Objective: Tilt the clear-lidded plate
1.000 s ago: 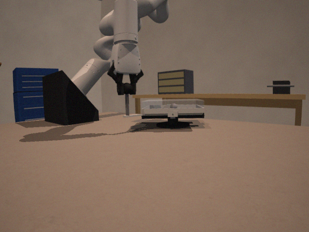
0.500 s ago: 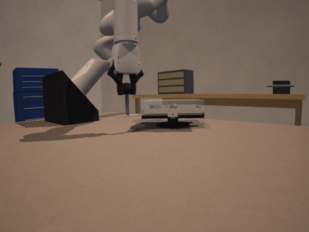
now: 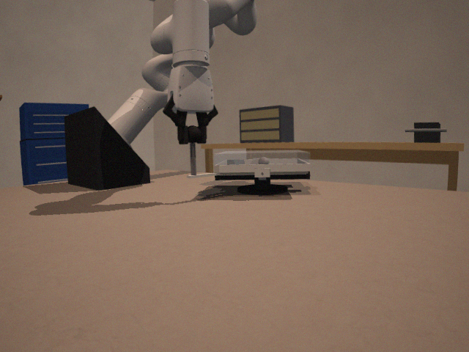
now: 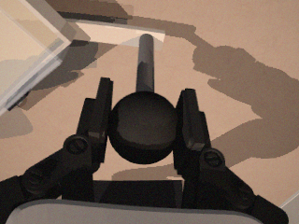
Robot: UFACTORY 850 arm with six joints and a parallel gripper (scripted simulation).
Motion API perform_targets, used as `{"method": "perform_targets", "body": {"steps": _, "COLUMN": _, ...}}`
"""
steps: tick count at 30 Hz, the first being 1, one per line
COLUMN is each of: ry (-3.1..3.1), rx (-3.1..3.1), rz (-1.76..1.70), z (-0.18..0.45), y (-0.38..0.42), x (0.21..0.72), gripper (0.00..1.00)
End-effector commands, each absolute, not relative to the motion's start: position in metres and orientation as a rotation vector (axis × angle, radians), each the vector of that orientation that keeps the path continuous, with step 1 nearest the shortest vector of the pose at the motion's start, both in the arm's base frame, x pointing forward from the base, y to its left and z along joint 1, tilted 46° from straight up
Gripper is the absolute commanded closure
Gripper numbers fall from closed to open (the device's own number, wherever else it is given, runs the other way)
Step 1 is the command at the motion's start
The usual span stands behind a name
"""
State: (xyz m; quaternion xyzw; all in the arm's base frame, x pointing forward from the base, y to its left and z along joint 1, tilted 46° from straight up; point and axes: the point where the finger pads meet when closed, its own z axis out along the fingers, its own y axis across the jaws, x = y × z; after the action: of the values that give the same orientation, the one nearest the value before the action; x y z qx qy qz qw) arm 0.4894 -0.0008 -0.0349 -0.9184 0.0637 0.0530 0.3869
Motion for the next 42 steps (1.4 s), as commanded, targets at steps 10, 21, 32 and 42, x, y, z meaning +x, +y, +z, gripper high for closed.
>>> {"method": "perform_targets", "body": {"steps": 10, "ry": 0.162, "rx": -2.338, "rz": 0.131, "z": -0.0341, "y": -0.0016, "x": 0.4913, "gripper": 1.0}}
{"method": "perform_targets", "body": {"steps": 21, "ry": 0.162, "rx": -2.338, "rz": 0.131, "z": -0.0341, "y": -0.0016, "x": 0.4913, "gripper": 0.39}}
{"method": "perform_targets", "body": {"steps": 32, "ry": 0.162, "rx": -2.338, "rz": 0.131, "z": -0.0341, "y": -0.0016, "x": 0.4913, "gripper": 0.39}}
{"method": "perform_targets", "body": {"steps": 42, "ry": 0.162, "rx": -2.338, "rz": 0.131, "z": -0.0341, "y": -0.0016, "x": 0.4913, "gripper": 0.39}}
